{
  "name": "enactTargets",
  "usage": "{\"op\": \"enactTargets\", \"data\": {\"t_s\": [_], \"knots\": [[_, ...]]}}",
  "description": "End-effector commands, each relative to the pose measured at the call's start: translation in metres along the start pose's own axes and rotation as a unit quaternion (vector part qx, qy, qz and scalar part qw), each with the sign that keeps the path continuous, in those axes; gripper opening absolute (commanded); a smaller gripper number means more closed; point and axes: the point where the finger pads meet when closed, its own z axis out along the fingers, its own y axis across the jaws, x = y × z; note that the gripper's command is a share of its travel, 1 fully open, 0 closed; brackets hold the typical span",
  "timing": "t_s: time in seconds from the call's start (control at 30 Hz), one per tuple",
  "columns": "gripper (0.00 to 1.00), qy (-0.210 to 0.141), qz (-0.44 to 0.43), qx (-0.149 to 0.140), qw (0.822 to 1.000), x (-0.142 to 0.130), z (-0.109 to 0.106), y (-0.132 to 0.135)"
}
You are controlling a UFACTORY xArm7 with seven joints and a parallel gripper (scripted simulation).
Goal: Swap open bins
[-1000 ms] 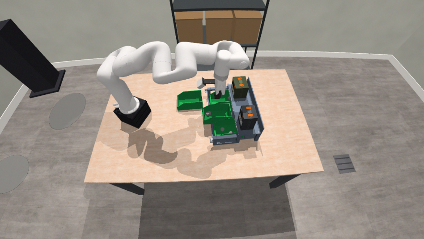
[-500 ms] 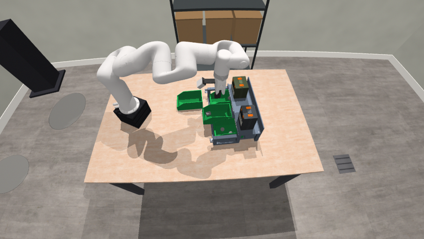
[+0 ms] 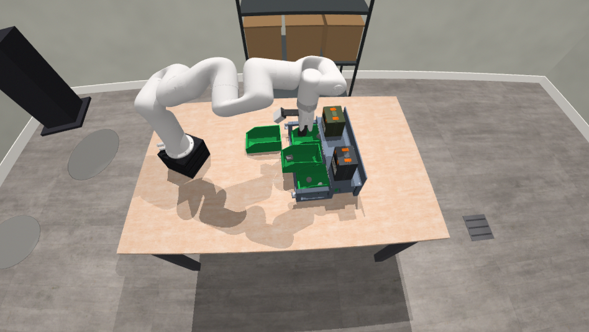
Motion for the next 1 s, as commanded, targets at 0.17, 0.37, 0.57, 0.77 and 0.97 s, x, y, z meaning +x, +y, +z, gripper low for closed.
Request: {"op": "enactTargets", "data": {"t_s": [0.17, 0.37, 0.57, 0.77, 0.97], "knots": [[0.00, -0.003, -0.002, 0.000, 1.000, -0.001, -0.002, -0.001], [0.00, -0.007, -0.027, 0.000, 1.000, 0.000, -0.003, -0.007], [0.00, -0.024, -0.135, 0.002, 0.991, 0.009, -0.004, -0.028], [0.00, -0.031, -0.295, 0.010, 0.955, 0.035, 0.004, -0.050], [0.00, -0.027, -0.431, 0.017, 0.902, 0.062, 0.014, -0.055]]}}
